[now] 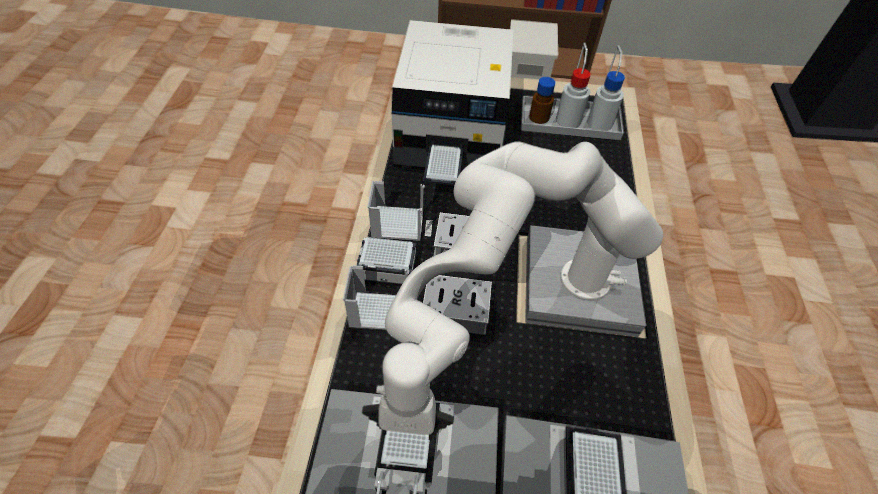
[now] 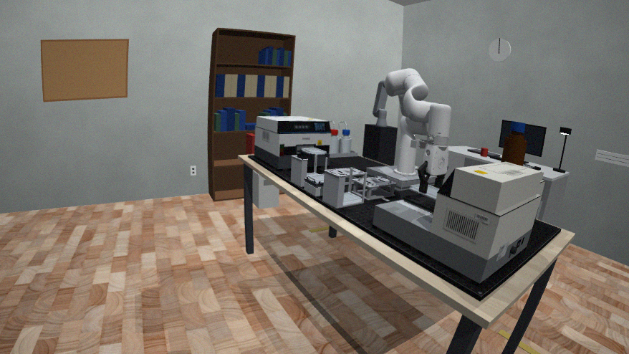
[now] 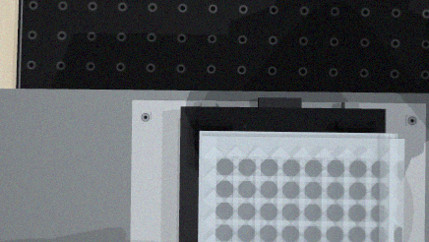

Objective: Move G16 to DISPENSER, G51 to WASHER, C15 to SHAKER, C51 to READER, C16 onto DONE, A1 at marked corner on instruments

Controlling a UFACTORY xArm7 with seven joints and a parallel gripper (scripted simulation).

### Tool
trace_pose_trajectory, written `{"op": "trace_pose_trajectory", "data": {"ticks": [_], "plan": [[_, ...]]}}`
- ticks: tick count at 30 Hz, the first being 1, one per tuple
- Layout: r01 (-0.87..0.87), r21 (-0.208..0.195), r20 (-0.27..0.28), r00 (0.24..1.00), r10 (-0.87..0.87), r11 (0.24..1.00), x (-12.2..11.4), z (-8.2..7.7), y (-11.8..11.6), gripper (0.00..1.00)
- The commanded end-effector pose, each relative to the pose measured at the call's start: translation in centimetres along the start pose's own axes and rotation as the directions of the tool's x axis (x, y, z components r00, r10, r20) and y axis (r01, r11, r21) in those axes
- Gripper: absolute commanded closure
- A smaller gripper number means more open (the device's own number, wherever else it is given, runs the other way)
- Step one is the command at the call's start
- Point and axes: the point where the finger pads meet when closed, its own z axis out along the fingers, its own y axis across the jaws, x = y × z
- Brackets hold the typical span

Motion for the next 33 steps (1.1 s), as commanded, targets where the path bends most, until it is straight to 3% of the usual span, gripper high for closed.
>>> {"op": "trace_pose_trajectory", "data": {"ticks": [1, 14, 33], "plan": [[0.000, 0.004, 0.005, 1.000, 0.000, 1.000, -0.1, -0.3, -0.1, 1.00], [0.000, 0.004, 0.005, 1.000, 0.000, 1.000, -0.1, -0.3, -0.1, 1.00], [0.000, 0.004, 0.005, 1.000, 0.000, 1.000, -0.2, 1.6, -0.1, 1.00]]}}
